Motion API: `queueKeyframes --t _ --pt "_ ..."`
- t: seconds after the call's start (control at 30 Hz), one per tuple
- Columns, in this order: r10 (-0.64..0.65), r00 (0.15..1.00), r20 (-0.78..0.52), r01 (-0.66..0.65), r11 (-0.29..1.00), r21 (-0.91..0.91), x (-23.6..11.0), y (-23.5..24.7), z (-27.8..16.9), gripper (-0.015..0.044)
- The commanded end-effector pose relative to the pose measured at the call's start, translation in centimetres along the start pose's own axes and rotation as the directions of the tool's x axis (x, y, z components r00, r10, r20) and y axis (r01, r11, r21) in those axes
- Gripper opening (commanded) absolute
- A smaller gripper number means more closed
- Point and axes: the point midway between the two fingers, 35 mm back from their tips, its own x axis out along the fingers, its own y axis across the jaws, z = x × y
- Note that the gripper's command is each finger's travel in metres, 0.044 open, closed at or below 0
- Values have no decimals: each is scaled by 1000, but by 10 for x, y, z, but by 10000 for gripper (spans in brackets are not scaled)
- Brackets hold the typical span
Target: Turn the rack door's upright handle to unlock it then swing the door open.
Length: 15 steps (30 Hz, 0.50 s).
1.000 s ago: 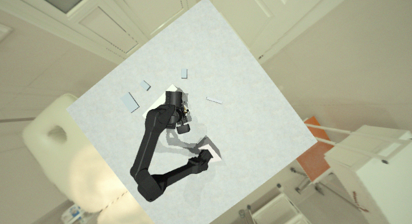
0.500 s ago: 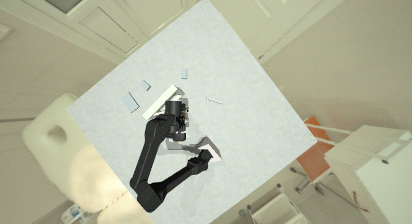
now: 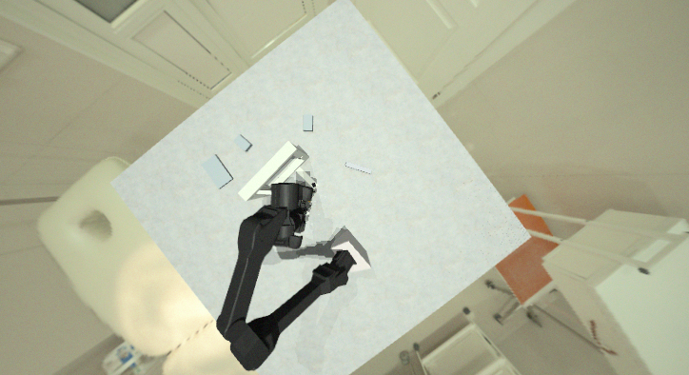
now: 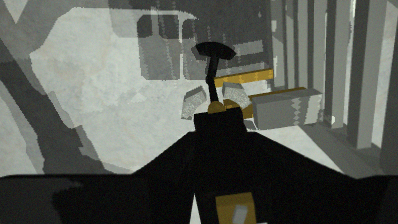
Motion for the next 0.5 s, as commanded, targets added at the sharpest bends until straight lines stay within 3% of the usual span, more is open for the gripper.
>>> queueKeyframes --t 0.0,0.47 --pt "-1 1000 3 0 997 76 0 11 3 10" --pt "1 1000 4 -2 957 291 0 42 14 10"
